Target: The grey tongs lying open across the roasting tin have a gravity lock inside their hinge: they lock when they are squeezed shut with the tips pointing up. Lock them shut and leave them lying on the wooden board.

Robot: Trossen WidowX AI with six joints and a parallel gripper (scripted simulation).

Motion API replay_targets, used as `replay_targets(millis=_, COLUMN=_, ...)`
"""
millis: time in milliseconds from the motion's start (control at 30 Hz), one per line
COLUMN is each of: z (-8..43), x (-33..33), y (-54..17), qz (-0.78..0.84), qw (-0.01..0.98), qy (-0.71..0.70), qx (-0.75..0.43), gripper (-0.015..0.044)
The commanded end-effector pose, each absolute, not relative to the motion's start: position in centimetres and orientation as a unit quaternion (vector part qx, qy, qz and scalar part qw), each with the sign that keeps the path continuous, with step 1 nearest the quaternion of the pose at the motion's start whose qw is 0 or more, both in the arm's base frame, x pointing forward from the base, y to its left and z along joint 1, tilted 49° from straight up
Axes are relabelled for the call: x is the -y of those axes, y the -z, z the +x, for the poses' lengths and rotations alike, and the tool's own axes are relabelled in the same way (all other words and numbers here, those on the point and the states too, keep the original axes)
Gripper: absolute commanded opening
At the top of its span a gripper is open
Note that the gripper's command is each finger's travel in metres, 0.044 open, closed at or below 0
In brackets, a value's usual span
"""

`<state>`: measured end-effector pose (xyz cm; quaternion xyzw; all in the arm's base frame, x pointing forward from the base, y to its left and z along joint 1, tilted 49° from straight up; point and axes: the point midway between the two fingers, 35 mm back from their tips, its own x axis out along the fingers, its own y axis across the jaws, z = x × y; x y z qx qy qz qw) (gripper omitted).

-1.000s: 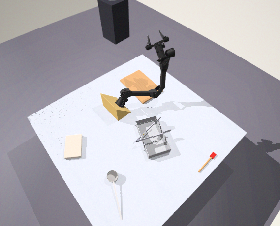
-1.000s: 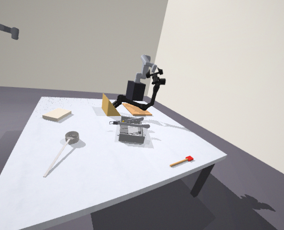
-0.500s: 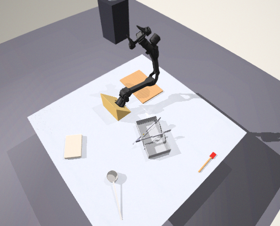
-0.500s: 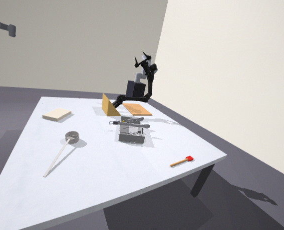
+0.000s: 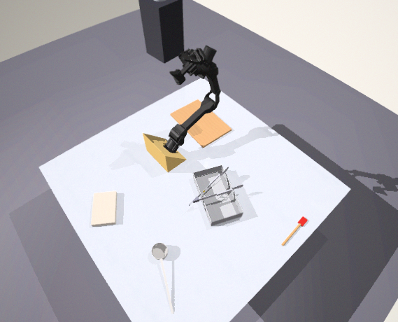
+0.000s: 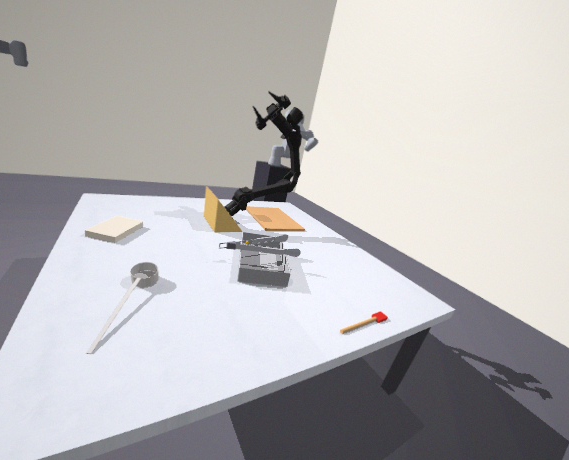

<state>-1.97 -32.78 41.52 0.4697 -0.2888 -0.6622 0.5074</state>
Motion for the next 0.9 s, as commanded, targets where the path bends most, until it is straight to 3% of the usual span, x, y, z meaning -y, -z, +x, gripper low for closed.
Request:
replay_targets(millis=0, z=0.8, x=34.0, y=-39.6, qz=0.506, qw=0.522, qy=0.644, qx=0.239, gripper=0.044)
replay_targets(millis=400, z=16.1, x=35.0, y=-26.5, qz=0.648, qw=0.537, qy=0.537, qx=-0.063, gripper=0.044)
replay_targets(millis=700, z=26.1, x=28.7, y=-17.7, qz=0.71, qw=0.483, qy=0.428, qx=-0.283, gripper=0.044)
replay_targets(millis=867, z=30.3, x=23.2, y=-13.2, qz=0.733, qw=0.403, qy=0.372, qx=-0.403, gripper=0.044)
